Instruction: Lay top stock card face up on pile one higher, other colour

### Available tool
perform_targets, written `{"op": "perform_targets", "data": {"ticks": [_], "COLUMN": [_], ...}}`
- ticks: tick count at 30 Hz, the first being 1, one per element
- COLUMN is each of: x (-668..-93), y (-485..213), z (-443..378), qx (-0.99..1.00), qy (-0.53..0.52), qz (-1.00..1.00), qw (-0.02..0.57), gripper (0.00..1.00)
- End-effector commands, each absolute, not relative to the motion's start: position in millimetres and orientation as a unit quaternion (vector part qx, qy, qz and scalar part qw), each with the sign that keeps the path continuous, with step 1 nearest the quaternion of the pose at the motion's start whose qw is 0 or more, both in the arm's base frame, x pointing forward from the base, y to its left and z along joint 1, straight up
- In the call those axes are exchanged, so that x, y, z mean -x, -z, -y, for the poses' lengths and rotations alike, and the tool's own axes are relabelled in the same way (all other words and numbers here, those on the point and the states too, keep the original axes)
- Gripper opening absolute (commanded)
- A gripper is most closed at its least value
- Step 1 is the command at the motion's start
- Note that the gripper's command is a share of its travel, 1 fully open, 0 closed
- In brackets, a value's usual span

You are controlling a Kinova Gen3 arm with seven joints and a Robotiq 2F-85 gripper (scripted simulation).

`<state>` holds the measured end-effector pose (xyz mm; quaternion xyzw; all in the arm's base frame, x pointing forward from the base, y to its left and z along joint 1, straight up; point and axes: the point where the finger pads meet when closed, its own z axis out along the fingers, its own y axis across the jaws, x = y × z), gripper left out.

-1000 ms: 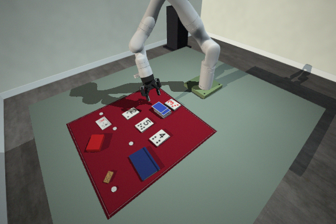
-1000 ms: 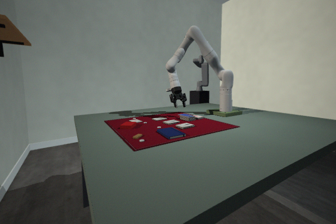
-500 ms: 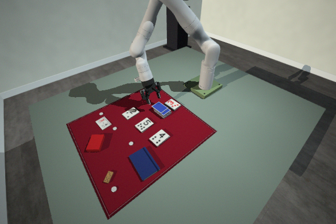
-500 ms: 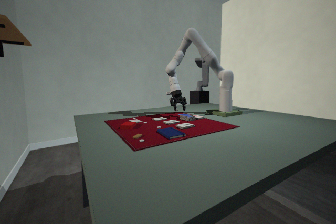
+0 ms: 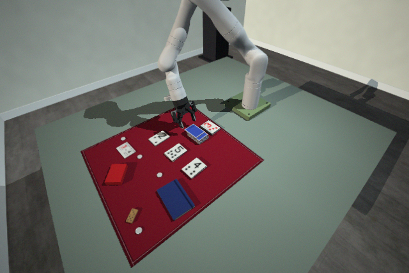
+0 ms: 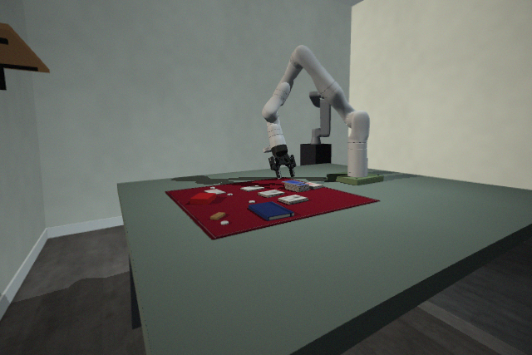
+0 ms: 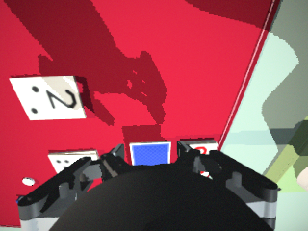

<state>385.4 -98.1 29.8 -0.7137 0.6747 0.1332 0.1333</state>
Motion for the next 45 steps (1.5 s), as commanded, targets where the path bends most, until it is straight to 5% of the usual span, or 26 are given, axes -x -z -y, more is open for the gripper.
{"op": "perform_targets", "data": {"ticks": [1,45], "x": [-385.7,-386.0], "y": [-30.2,-23.5], "z": [98.3,95.6], "qx": [0.714,0.714], "qy": [-0.133,-0.133], "qz": [-0.675,-0.675], "qw": [0.134,0.134], "gripper": [0.85,0.85]}}
